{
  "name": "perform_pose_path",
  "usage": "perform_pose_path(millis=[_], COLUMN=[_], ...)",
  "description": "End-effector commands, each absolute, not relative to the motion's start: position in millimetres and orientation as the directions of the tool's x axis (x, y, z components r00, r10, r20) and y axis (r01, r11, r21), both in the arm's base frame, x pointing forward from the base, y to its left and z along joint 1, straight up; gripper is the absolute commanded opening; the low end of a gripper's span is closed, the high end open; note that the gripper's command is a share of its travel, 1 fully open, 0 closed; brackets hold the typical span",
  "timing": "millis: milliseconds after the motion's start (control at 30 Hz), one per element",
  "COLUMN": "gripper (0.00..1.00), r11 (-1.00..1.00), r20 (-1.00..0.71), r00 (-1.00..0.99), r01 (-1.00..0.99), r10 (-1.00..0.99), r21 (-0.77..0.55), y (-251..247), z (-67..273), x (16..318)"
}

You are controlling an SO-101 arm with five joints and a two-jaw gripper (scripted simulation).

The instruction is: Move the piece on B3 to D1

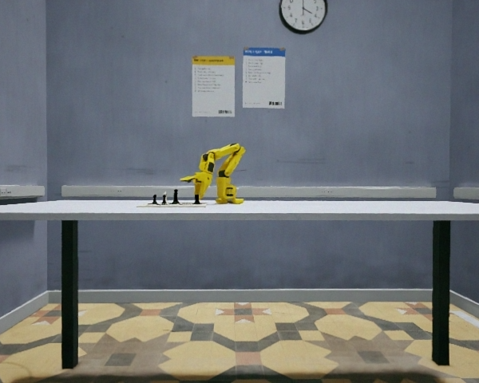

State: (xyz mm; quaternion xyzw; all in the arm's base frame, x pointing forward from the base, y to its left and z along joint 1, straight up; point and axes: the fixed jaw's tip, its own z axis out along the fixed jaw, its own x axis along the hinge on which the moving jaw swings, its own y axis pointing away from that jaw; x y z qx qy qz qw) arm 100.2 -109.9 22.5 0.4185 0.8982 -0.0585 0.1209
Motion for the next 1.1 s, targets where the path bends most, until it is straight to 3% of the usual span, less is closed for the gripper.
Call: perform_pose_path(millis=[0,1067], gripper=[0.09,0.09], r11=[0.628,0.628], r20=[-0.276,-0.276], r00=[-0.604,-0.604], r01=[0.778,0.778], r10=[0.748,0.748], r21=[0.0,0.0], y=[-111.5,-110.9], z=[29.8,78.0], x=[99.9,99.4])
